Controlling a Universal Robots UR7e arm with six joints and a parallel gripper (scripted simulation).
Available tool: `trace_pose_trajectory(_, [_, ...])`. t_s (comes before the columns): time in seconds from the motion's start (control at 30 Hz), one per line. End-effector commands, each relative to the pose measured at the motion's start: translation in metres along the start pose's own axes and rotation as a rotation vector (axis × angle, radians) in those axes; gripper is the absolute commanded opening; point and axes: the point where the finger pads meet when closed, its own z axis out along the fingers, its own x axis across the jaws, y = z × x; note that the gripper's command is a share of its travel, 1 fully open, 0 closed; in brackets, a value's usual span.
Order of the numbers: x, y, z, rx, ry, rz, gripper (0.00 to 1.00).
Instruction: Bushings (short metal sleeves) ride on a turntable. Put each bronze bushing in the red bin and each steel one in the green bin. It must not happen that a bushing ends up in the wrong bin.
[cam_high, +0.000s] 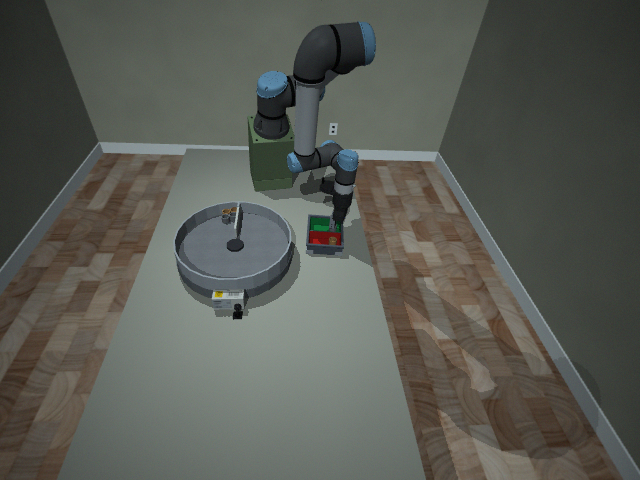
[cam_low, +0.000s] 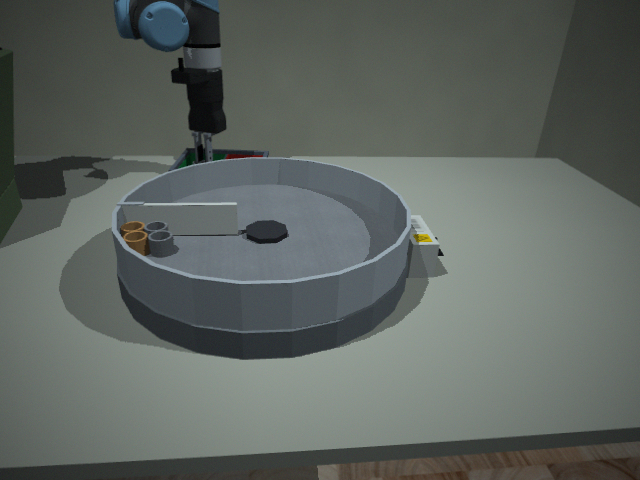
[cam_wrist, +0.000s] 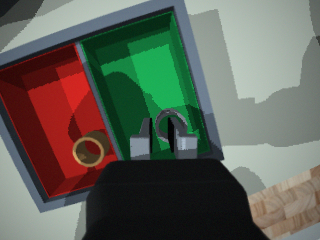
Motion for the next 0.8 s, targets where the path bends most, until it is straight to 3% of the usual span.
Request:
trace_pose_trajectory(0.0, [0.000,0.000,-0.003,-0.001,-0.001,0.000,0.42])
trace_pose_trajectory(0.5, [0.000,0.000,-0.006,-0.001,-0.001,0.000,0.42])
trace_pose_trajectory(0.67, [0.000,0.000,-0.046,-0.001,-0.001,0.000,0.42])
trace_pose_trajectory(0.77, [0.000,0.000,-0.046,-0.001,-0.001,0.000,0.42])
